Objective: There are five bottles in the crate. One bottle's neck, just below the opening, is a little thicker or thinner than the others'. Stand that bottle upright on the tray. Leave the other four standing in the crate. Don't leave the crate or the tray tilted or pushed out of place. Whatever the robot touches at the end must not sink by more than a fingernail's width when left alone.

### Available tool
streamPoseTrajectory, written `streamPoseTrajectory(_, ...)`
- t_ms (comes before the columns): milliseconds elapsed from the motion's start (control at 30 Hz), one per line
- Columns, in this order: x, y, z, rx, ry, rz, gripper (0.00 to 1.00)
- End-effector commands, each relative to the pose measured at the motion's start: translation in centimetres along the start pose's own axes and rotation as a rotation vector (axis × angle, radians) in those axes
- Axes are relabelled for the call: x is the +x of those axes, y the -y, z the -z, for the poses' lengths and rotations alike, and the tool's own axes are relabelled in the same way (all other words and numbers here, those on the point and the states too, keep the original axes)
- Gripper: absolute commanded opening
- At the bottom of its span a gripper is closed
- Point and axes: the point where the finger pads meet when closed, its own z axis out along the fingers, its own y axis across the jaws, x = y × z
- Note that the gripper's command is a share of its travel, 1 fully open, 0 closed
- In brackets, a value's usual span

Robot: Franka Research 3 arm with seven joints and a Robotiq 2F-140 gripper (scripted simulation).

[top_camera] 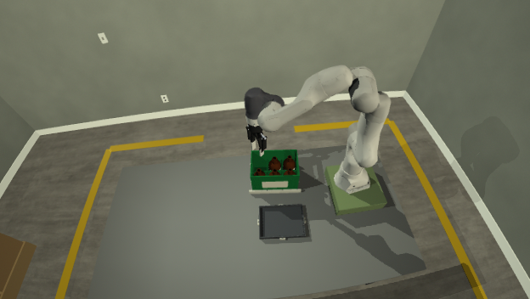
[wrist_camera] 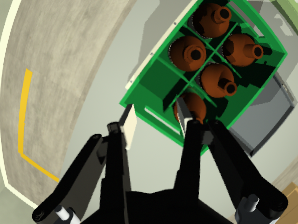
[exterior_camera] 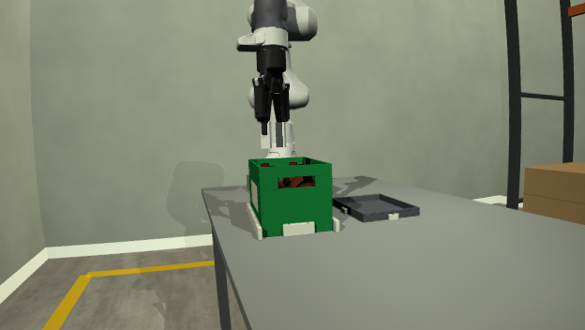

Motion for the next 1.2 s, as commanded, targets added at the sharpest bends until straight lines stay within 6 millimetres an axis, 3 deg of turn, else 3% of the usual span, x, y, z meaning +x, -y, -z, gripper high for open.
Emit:
streamPoseTrajectory(0,0.27,-0.49,0.55,-0.014,-0.011,-0.006,0.44)
streamPoseTrajectory(333,0.27,-0.48,0.92,-0.014,-0.011,-0.006,0.44)
streamPoseTrajectory(367,0.27,-0.48,0.92,-0.014,-0.011,-0.006,0.1)
streamPoseTrajectory(1167,0.27,-0.48,0.92,-0.014,-0.011,-0.006,0.1)
